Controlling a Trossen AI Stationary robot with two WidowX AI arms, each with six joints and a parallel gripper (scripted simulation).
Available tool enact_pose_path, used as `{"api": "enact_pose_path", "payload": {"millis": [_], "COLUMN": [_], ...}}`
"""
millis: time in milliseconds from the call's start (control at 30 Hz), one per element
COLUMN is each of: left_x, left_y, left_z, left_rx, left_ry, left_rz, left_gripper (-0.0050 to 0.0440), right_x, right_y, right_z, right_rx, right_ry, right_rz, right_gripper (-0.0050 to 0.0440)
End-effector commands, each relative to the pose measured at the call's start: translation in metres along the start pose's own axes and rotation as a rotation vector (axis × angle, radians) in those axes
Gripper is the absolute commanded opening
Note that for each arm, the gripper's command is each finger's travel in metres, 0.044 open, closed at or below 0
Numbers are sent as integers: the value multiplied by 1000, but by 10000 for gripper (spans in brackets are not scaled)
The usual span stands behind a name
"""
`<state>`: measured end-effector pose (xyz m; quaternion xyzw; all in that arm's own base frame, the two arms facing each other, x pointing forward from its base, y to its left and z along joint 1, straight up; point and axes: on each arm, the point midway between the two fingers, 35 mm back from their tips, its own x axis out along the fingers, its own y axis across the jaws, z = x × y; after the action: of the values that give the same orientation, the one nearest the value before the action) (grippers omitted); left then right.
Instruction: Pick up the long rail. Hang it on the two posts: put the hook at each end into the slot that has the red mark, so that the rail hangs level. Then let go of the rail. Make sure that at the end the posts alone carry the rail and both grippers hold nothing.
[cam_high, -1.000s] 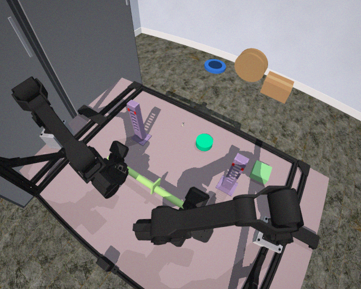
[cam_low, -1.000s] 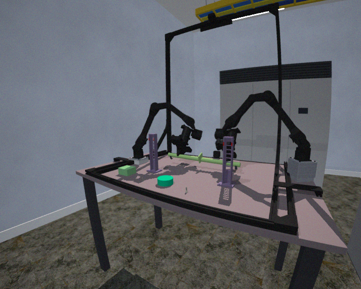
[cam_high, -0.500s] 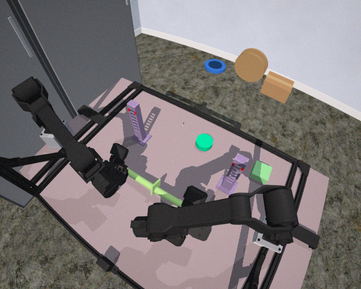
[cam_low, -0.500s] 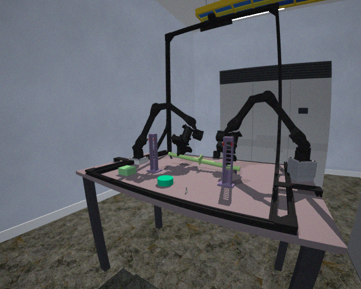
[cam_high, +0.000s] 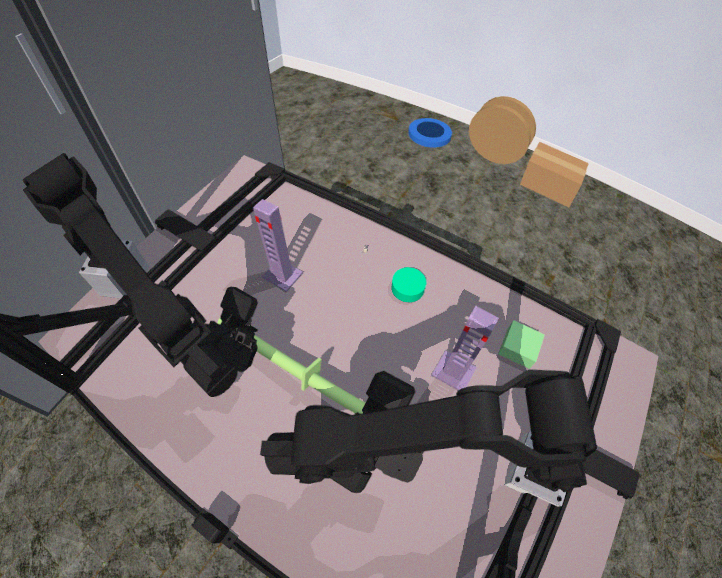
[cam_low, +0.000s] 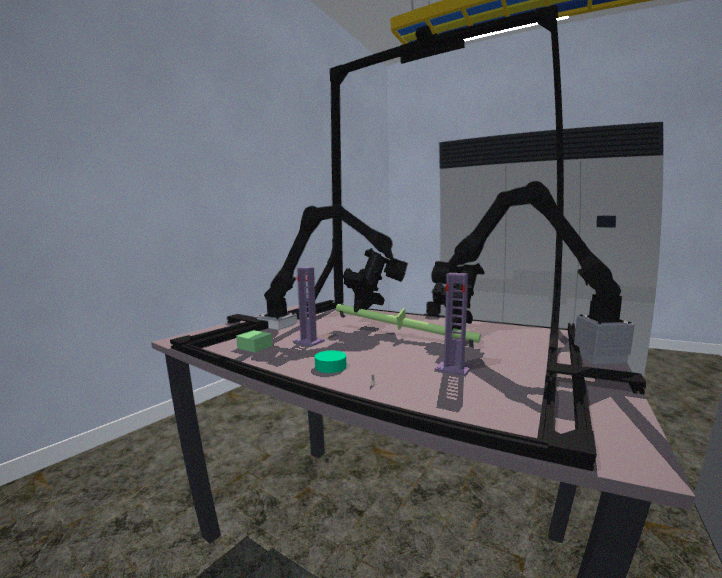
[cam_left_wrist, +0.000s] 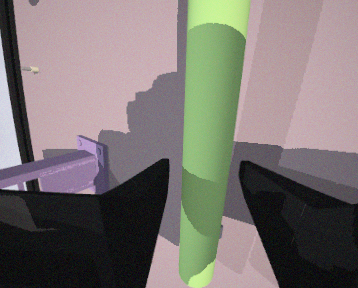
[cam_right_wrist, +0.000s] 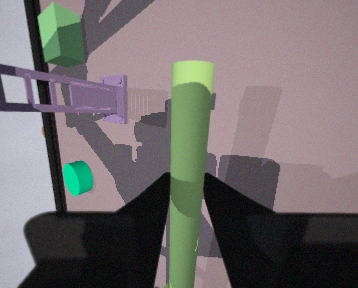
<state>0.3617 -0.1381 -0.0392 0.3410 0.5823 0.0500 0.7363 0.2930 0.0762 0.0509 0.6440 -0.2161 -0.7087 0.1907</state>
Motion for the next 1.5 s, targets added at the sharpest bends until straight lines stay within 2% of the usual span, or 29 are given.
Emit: {"api": "enact_pose_path", "payload": {"millis": [0,33,100,267,300,433,600,667,733,1067,1167,1233,1267,1467], "left_x": [-1,-1,-1,-1,-1,-6,-41,-41,-51,-51,-50,-50,-48,-37], "left_y": [0,0,0,0,0,0,1,1,2,1,1,1,2,9], "left_z": [-2,-2,-2,-2,-2,-2,-4,-4,-5,-1,-2,-2,-2,-3], "left_rx": [3,3,3,3,3,3,3,3,3,3,4,4,4,6], "left_ry": [7,7,7,7,7,7,6,6,6,6,13,13,18,50], "left_rz": [-5,-5,-5,-5,-5,-5,-4,-4,-3,-3,-22,-22,-37,-183], "left_gripper": [288,312,312,432,440,440,440,440,440,440,368,368,344,200], "right_x": [0,0,0,0,0,0,0,0,0,0,0,0,0,-1], "right_y": [0,0,0,0,0,0,0,0,0,0,0,0,0,-1], "right_z": [0,0,0,0,0,0,0,0,0,0,0,0,0,0], "right_rx": [-3,-3,-3,-3,-3,-3,-3,-3,-3,-3,-2,-2,-2,2], "right_ry": [-3,-3,-3,-3,-3,-3,-3,-3,-3,-3,-3,-3,-3,0], "right_rz": [0,0,0,0,0,0,0,0,0,0,0,0,0,-4], "right_gripper": [0,0,0,0,0,0,0,0,0,0,0,0,0,0]}}
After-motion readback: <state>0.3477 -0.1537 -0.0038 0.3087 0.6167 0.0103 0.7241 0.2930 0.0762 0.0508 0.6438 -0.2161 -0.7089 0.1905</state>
